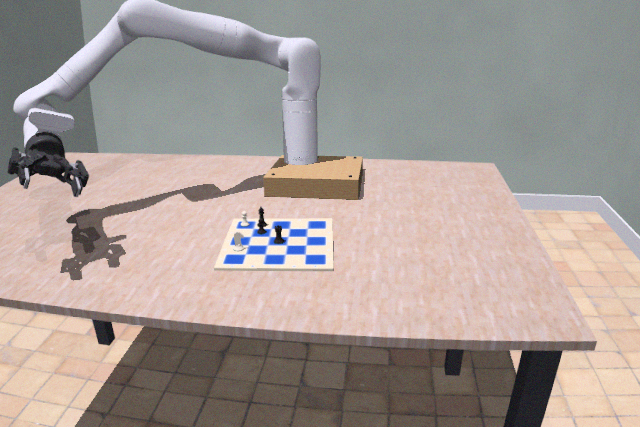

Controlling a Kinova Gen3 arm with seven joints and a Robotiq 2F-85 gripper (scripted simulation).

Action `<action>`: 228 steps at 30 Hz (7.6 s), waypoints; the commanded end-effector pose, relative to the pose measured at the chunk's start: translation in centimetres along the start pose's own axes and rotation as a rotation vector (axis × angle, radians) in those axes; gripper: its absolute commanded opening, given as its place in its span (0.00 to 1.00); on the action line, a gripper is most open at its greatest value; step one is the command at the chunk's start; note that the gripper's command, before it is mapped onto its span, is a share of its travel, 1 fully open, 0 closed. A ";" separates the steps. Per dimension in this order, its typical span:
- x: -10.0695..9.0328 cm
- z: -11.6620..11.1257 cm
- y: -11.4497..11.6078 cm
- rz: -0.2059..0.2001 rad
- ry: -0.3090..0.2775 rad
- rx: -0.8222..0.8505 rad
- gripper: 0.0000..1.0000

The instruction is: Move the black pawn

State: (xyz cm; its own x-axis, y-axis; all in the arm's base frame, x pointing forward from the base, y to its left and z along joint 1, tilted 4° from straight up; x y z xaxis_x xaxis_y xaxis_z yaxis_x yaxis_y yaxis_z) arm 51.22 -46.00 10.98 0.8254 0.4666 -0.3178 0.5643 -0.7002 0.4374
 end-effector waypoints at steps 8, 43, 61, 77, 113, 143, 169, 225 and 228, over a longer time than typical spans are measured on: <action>4.4 -0.1 -7.6 -0.336 0.018 -0.057 1.00; 3.6 2.4 -19.1 -0.935 -0.064 -0.102 1.00; 3.6 2.5 -19.3 -0.948 -0.068 -0.102 1.00; 3.6 2.5 -19.3 -0.948 -0.068 -0.102 1.00; 2.5 -1.0 -17.2 -0.949 -0.068 -0.102 1.00; 3.7 -6.0 -16.2 -0.987 -0.174 -0.055 1.00; 9.5 -15.9 -26.2 -0.873 -0.932 0.062 1.00; 5.6 -21.0 -32.7 -0.614 -1.153 0.051 1.00; 5.5 -21.0 -32.7 -0.627 -1.148 0.034 1.00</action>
State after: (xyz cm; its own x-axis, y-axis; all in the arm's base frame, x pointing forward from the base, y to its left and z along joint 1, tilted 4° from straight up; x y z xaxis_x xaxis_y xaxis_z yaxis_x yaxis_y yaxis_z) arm 37.73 -9.11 12.53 -0.0720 0.0042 -0.9974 0.8264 -0.5596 -0.0620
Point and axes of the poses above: the point where the finger pads meet when closed, its own x axis out along the fingers, its own y axis across the jaws, z = x × y, the point moved 3 cm from there along -x, back along the fingers, and after that the axes turned 5 degrees about -x, right-handed, at the moved point
